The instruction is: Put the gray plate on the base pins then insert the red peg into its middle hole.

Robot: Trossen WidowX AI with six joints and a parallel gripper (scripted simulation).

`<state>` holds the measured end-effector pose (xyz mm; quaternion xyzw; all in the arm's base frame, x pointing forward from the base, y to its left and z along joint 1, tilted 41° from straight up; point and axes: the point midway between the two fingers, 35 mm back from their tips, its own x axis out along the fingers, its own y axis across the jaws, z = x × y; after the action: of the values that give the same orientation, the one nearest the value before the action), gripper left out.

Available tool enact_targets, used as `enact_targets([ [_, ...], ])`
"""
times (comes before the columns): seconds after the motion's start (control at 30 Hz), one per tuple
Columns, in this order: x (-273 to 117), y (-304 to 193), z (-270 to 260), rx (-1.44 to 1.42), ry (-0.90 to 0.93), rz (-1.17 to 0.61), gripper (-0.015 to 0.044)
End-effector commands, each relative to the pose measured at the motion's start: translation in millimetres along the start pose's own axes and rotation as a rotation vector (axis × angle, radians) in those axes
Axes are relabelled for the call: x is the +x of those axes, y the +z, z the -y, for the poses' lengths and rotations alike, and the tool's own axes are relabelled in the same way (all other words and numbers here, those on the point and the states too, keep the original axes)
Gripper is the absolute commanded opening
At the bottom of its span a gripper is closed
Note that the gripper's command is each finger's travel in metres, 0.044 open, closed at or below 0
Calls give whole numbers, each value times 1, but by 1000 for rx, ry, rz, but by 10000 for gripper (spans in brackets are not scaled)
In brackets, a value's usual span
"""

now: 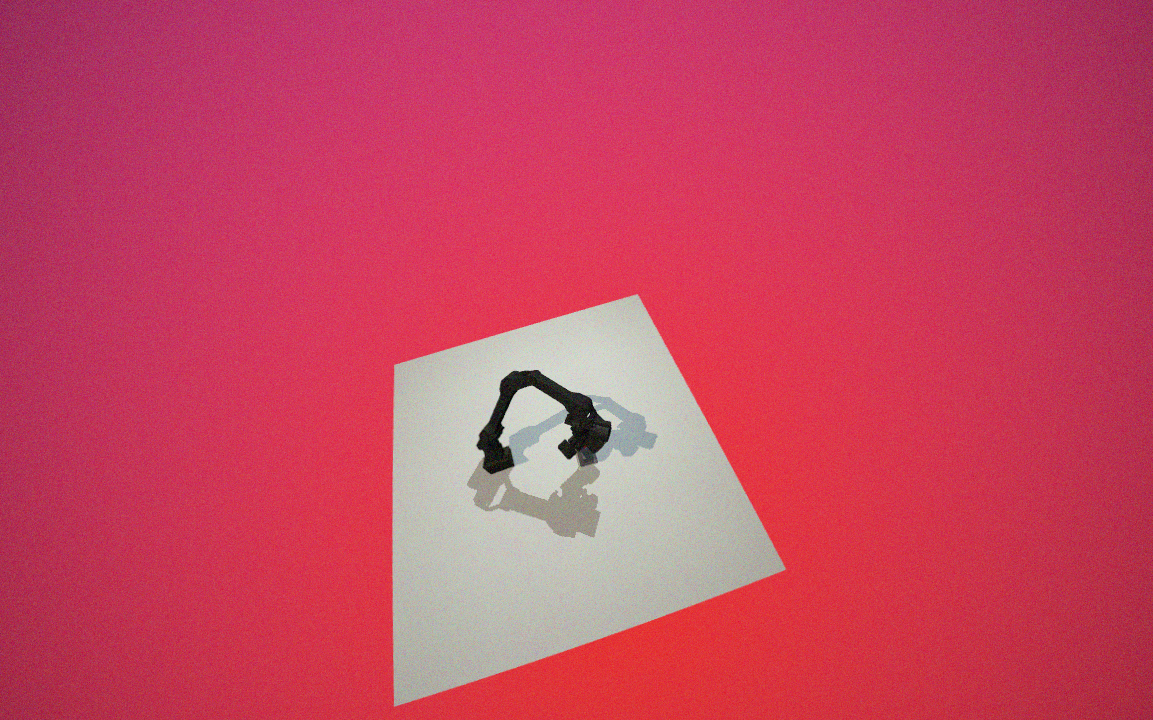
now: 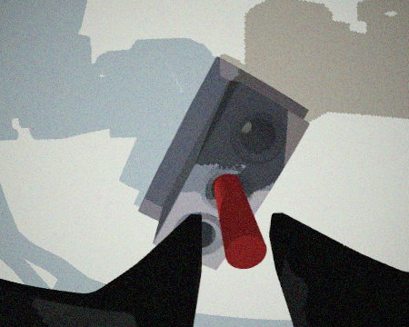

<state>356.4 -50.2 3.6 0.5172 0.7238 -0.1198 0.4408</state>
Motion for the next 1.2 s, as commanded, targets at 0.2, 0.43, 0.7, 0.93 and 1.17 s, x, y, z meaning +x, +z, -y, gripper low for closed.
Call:
enact_targets([
  [0.2, 0, 0, 0, 0, -1, 0, 150],
  [0.43, -4, 0, 0, 3, -1, -4, 150],
  [0.7, -10, -1, 0, 5, -1, -5, 150],
  [0.93, -15, -2, -1, 5, -1, -5, 150],
  [1.17, -19, -2, -1, 5, -2, -5, 150],
])
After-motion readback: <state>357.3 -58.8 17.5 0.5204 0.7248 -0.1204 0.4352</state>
